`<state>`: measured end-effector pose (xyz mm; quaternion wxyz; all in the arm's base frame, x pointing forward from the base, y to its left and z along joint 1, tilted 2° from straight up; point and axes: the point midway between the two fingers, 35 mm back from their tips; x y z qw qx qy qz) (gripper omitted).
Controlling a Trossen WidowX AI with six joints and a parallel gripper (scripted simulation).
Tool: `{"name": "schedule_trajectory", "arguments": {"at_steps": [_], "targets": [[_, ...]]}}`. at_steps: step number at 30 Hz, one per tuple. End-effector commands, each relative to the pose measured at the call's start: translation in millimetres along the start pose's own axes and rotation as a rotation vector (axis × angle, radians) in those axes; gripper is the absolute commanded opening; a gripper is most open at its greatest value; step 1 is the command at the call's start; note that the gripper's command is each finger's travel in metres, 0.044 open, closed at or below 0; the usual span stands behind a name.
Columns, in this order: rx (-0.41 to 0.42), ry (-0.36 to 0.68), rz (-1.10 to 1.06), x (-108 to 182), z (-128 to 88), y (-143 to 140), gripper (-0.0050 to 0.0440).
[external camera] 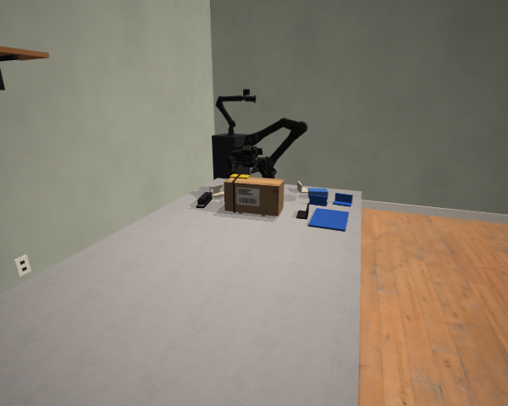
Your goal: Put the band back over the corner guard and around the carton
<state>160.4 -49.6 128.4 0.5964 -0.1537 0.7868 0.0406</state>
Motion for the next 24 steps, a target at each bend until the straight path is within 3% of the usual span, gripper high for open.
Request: {"name": "schedule_trajectory", "arguments": {"at_steps": [1,24], "targets": [[0.000,-0.005,-0.007,13.2,7.0,-0.5,0.0440],[0.010,-0.004,-0.042,19.4,9.0,-2.6,0.0440]]}}
Point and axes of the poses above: the point midway between the two fingers, 35 mm back from their tips, its own z axis out along the fingers, its own y axis across the jaws, x = y × z, and after that the axes turned 9 degrees about -z, right-handed
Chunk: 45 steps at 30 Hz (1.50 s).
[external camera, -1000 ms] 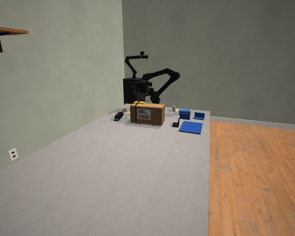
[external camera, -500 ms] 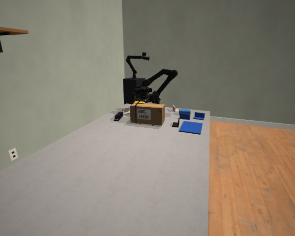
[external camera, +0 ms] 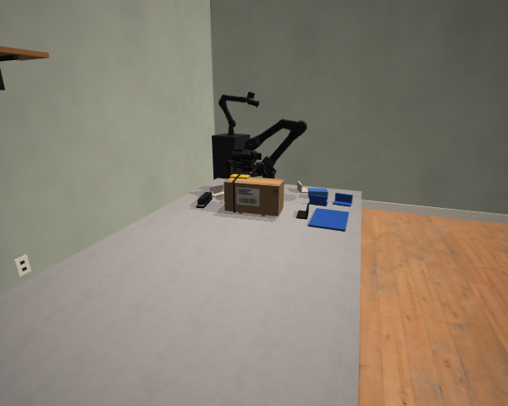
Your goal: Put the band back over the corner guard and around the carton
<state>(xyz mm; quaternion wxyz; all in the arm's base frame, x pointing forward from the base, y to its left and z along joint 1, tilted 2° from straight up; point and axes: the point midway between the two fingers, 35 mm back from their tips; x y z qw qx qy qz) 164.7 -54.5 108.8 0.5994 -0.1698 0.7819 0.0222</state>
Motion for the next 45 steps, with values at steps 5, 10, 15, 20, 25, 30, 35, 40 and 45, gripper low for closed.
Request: {"name": "schedule_trajectory", "arguments": {"at_steps": [5,10,15,20,25,30,35,40,45], "targets": [[0.000,0.000,0.007,1,1,1,0.0440],[0.000,0.000,0.007,1,1,1,0.0440],[0.000,0.000,0.007,1,1,1,0.0440],[0.000,0.000,0.007,1,1,1,0.0440],[0.000,0.000,0.006,-14,-4,-6,0.0440],[0.014,0.002,-0.043,-48,-16,-21,0.0440],[0.010,0.002,-0.032,-59,-20,-22,0.0440],[0.012,0.002,-0.038,-78,-26,-24,0.0440],[0.010,0.002,-0.033,-95,-31,-24,0.0440]]}}
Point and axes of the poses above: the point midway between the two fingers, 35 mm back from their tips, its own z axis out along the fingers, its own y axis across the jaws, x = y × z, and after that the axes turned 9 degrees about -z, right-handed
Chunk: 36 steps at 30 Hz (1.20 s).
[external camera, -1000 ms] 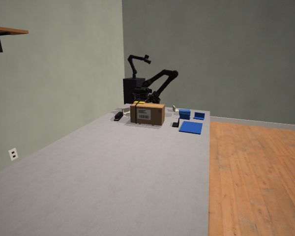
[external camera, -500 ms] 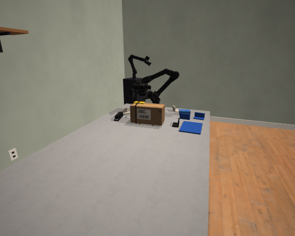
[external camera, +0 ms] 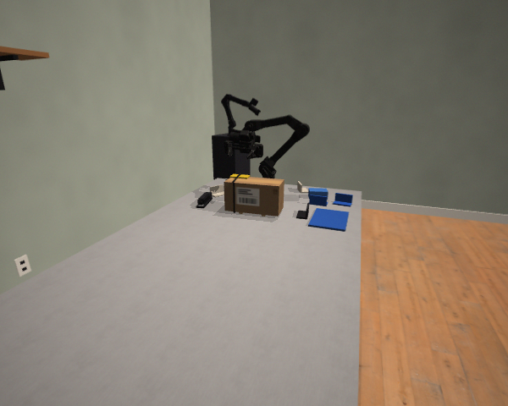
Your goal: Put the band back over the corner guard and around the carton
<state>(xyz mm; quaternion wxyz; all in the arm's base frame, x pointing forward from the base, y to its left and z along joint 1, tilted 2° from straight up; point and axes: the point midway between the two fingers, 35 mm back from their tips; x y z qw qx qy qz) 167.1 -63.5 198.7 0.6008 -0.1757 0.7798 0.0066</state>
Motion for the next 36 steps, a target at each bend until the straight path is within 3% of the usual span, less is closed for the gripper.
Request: {"name": "schedule_trajectory", "arguments": {"at_steps": [1,10,12,19,21,25,31,36], "targets": [[-0.008,0.001,-0.002,-15,-7,0,0.0440],[-0.018,-0.001,0.031,-26,-10,4,0.0440],[-0.054,0.026,0.049,-27,-9,5,0.0440],[-0.341,0.355,0.174,-33,7,3,0.0440],[-0.341,0.355,0.174,-33,7,3,0.0440],[-0.426,0.571,0.191,-38,20,-2,0.0440],[-0.430,0.848,0.155,-48,48,-11,0.0440],[-0.352,1.026,0.076,-63,80,-13,0.0440]]}}
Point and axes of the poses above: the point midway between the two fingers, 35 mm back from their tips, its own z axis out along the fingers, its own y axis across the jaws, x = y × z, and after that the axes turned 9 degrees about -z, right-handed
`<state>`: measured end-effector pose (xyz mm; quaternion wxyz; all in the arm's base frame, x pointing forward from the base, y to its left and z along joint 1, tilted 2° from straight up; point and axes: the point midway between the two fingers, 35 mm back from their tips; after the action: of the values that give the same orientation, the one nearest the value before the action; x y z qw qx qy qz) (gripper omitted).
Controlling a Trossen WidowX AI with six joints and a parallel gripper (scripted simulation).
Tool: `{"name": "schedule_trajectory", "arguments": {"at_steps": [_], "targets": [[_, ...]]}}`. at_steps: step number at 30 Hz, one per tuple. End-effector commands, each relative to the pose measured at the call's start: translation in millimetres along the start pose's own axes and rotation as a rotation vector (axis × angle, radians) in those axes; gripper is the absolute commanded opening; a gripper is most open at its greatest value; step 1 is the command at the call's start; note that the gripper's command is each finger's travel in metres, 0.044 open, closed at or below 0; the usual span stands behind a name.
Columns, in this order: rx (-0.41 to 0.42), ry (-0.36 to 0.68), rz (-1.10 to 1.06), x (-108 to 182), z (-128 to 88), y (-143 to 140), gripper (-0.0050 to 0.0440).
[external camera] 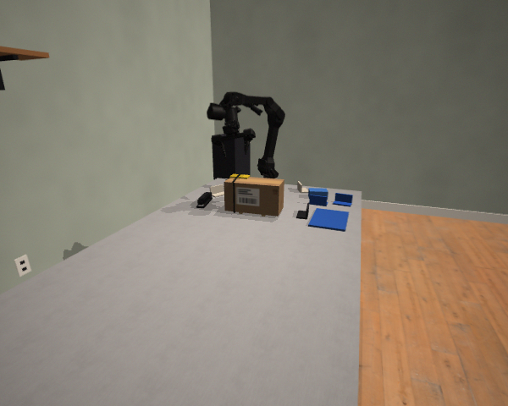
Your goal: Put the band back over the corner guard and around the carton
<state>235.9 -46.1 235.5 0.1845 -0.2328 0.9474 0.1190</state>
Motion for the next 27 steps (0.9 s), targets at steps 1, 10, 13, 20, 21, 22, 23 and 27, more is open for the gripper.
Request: {"name": "schedule_trajectory", "arguments": {"at_steps": [1,10,13,20,21,22,23,27], "targets": [[0.059,0.180,0.023,-23,6,-7,0.0440],[0.218,0.288,0.008,-68,18,-4,0.0440],[0.218,0.288,0.008,-68,18,-4,0.0440],[0.195,0.380,0.028,-63,43,-10,0.0440],[0.181,0.444,0.040,-58,60,-13,0.0440],[0.170,0.497,0.049,-53,74,-15,0.0440],[0.165,0.528,0.054,-50,82,-16,0.0440],[0.163,0.538,0.055,-49,85,-17,0.0440]]}}
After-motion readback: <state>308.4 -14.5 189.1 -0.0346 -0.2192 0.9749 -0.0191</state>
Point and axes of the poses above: the point midway between the two fingers, 35 mm back from their tips, its own z axis out along the fingers, its own y axis across the jaws, x = y × z, and after that the axes turned 9 degrees about -z, right-handed
